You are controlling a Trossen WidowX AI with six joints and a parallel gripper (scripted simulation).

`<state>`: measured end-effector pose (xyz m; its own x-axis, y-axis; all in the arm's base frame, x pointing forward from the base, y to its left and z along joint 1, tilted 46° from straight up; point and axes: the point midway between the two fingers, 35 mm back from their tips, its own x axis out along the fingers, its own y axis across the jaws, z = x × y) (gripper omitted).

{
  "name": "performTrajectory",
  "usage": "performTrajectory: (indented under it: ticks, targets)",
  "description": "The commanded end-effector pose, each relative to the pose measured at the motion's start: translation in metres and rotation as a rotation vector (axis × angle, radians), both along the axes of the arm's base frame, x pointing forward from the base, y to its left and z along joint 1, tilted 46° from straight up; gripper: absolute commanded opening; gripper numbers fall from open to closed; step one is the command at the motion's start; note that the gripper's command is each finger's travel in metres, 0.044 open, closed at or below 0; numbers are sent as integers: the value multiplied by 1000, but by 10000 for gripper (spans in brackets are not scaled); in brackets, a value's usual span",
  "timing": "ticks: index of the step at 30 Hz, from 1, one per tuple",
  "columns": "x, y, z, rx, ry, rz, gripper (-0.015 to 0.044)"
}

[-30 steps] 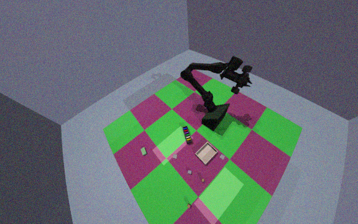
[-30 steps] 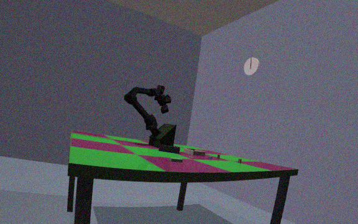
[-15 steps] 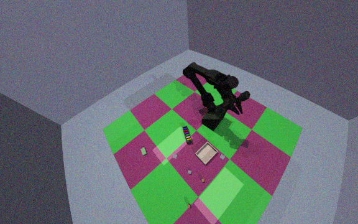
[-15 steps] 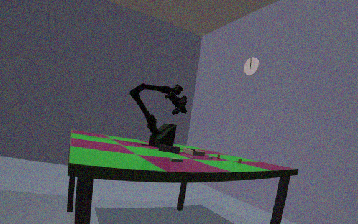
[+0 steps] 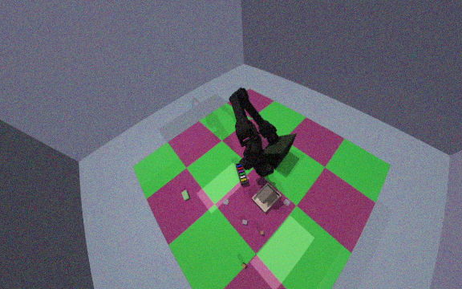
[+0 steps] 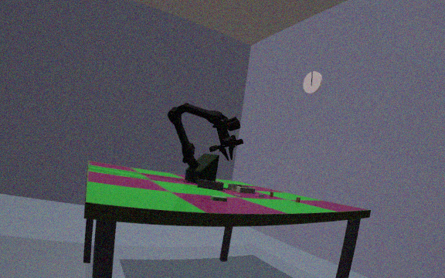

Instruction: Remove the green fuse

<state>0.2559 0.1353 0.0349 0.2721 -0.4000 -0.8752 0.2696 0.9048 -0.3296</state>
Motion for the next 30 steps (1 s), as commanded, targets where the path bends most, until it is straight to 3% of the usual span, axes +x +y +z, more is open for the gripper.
performTrajectory:
  ticks: [1,6,30]
  targets:
    - [30,-68,4,-177,1,-169,72]
    - [39,-124,4,-321,23,-306,72]
    - [39,-136,-6,-321,23,-305,72]
